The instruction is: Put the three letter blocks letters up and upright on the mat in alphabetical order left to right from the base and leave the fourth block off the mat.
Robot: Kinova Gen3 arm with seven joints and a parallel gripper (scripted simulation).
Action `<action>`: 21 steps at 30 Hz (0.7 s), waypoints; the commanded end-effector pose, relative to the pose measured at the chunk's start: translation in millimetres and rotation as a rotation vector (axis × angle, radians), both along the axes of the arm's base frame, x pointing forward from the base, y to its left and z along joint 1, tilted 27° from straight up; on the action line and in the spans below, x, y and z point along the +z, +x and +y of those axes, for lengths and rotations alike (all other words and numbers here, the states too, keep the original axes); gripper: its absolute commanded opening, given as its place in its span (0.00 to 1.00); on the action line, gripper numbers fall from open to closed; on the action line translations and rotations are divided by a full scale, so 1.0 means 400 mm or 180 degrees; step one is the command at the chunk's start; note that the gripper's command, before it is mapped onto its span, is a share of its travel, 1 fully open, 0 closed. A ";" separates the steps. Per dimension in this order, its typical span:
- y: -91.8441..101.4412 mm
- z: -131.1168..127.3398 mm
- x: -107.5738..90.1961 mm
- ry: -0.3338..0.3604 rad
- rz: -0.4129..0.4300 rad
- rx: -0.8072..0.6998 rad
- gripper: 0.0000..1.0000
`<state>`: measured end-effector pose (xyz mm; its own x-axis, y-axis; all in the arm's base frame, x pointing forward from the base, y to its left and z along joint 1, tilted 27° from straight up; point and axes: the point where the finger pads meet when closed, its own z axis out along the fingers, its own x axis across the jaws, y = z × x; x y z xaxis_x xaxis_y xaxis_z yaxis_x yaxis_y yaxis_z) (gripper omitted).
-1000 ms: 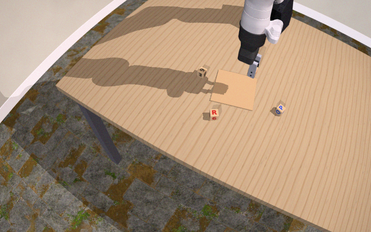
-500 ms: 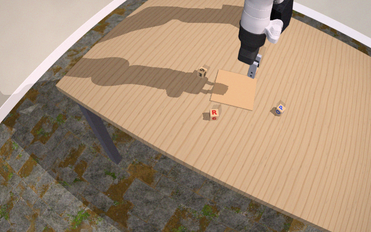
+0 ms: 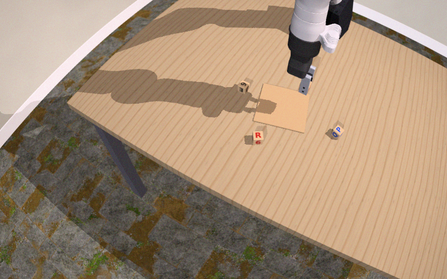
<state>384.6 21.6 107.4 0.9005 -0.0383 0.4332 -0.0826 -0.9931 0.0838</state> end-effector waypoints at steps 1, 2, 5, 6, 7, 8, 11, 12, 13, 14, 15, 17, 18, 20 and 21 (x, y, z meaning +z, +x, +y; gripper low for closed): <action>0.007 -0.010 0.003 -0.0005 -0.0039 -0.0016 0.49; 0.007 -0.010 0.003 -0.0005 -0.0039 -0.0016 0.49; 0.008 -0.011 -0.001 -0.0005 -0.0039 -0.0016 0.49; 0.008 -0.011 -0.003 -0.0006 -0.0038 -0.0016 0.49; 0.008 -0.012 -0.004 -0.0006 -0.0037 -0.0016 0.49; 0.008 -0.012 -0.006 -0.0006 -0.0036 -0.0016 0.49; 0.009 -0.013 -0.011 -0.0006 -0.0034 -0.0016 0.49; 0.010 -0.013 -0.013 -0.0006 -0.0034 -0.0016 0.49; 0.011 -0.013 -0.015 -0.0007 -0.0034 -0.0016 0.49; 0.012 -0.014 -0.017 -0.0007 -0.0034 -0.0016 0.49; 0.013 -0.014 -0.019 -0.0007 -0.0035 -0.0016 0.49; 0.016 -0.014 -0.023 -0.0006 -0.0036 -0.0016 0.49; 0.016 -0.014 -0.023 -0.0006 -0.0036 -0.0016 0.49; 0.017 -0.015 -0.026 -0.0007 -0.0036 -0.0015 0.49; 0.018 -0.015 -0.029 -0.0007 -0.0037 -0.0015 0.49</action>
<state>389.4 22.3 98.7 0.9061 -0.0378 0.4214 -0.0806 -0.9932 0.0842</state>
